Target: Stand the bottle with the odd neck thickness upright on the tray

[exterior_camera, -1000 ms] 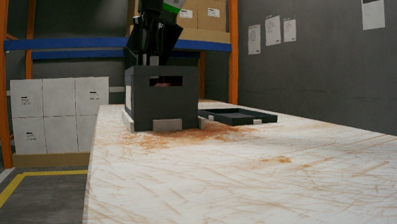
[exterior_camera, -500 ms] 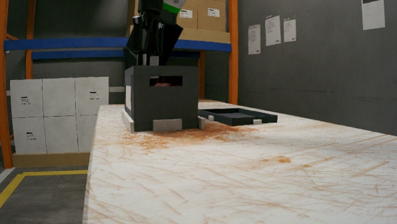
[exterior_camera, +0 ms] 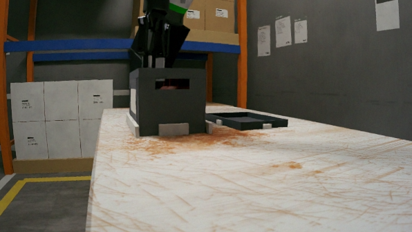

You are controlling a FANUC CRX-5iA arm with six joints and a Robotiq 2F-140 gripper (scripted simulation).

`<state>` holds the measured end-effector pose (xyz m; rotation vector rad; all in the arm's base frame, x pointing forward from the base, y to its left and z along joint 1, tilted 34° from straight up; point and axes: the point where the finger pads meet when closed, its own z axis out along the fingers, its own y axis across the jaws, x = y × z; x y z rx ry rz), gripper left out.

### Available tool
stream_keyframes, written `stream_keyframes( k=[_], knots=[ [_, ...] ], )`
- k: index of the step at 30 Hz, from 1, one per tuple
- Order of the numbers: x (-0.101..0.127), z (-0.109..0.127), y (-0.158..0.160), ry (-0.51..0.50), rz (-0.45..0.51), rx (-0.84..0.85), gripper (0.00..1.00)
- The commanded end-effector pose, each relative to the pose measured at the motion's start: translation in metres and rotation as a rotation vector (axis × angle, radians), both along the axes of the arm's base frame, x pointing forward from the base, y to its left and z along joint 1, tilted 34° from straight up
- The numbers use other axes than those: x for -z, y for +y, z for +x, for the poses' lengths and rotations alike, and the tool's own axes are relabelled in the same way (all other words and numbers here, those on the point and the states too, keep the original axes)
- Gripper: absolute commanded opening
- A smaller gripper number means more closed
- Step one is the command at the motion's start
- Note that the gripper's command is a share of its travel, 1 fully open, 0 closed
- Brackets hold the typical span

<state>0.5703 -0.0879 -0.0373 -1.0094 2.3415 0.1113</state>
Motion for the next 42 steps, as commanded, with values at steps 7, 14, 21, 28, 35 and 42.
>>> stream_keyframes(
  k=[7, 14, 21, 28, 35, 42],
  knots=[
    [-0.006, -0.003, -0.003, -0.001, -0.001, 0.0, 0.44],
    [-0.021, -0.012, -0.008, -0.001, -0.001, 0.0, 0.44],
    [-0.041, -0.023, -0.015, -0.001, -0.001, 0.0, 0.44],
    [-0.055, -0.031, -0.02, -0.001, -0.001, 0.0, 0.44],
    [-0.067, -0.038, -0.024, -0.001, -0.001, 0.0, 0.44],
    [-0.07, -0.04, -0.025, -0.001, -0.001, 0.0, 0.44]
  ],
)
